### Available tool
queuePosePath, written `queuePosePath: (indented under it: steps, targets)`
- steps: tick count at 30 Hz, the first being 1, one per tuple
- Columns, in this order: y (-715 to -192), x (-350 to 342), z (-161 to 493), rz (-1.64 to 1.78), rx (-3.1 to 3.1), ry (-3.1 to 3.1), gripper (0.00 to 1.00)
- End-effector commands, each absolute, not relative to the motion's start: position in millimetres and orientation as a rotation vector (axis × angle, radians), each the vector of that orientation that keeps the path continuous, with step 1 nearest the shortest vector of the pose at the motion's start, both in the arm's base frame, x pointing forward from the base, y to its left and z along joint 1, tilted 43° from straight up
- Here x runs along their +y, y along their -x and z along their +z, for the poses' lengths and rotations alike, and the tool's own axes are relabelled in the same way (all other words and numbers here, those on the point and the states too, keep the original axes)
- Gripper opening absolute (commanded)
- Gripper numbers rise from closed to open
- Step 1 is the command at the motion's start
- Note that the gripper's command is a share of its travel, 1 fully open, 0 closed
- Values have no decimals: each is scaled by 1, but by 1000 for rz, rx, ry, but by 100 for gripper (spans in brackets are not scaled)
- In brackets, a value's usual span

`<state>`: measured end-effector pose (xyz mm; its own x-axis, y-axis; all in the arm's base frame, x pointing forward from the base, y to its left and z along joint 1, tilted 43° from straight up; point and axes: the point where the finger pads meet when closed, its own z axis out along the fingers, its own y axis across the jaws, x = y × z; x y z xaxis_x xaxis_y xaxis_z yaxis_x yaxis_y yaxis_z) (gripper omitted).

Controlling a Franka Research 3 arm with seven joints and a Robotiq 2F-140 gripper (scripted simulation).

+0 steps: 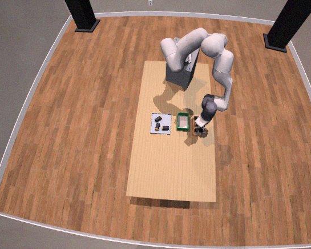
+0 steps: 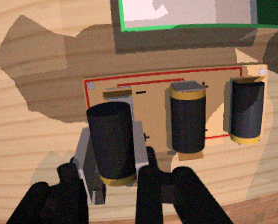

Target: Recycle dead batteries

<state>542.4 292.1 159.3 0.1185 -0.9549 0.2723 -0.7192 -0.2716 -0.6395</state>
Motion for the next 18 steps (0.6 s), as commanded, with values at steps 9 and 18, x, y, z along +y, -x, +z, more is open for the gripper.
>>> queuePosePath:
  steps: [9, 18]
  targets:
    - [-531, 293, 164, -914, 1659, 2043, 16]
    - [-501, 299, 196, -914, 1659, 2043, 16]
